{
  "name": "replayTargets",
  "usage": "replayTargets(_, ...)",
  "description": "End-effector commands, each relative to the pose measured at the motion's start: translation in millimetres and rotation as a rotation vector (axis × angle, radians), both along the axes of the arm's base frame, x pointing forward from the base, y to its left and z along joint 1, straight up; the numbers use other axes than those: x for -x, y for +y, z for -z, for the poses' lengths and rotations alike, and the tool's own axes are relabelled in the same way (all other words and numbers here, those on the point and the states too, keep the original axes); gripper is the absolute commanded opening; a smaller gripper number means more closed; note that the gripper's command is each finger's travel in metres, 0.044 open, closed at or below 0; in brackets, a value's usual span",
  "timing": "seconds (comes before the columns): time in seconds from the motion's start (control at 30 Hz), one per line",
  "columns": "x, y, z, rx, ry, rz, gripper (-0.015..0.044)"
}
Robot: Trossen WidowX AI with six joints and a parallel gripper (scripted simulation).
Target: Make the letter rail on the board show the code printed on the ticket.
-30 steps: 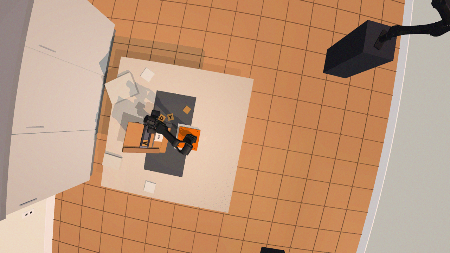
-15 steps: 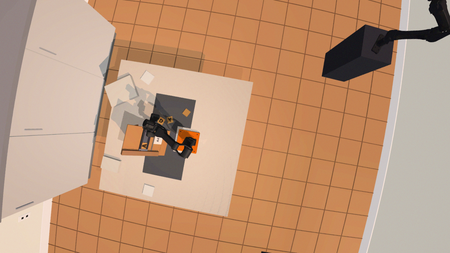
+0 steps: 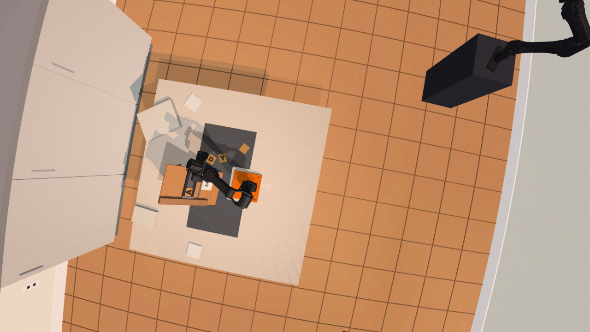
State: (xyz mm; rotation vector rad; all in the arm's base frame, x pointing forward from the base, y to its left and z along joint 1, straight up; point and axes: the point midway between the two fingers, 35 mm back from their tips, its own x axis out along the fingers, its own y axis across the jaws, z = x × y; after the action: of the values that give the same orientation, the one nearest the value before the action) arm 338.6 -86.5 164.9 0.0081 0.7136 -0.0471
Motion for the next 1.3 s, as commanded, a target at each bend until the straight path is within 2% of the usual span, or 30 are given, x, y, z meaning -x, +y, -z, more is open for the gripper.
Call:
replayTargets(0.0, -0.2, 1.6, -0.3, 0.000, -0.002, 0.005, 0.0000)
replayTargets(1.27, -1.3, 20.8, -0.4, -0.002, -0.003, 0.005, 0.0000)
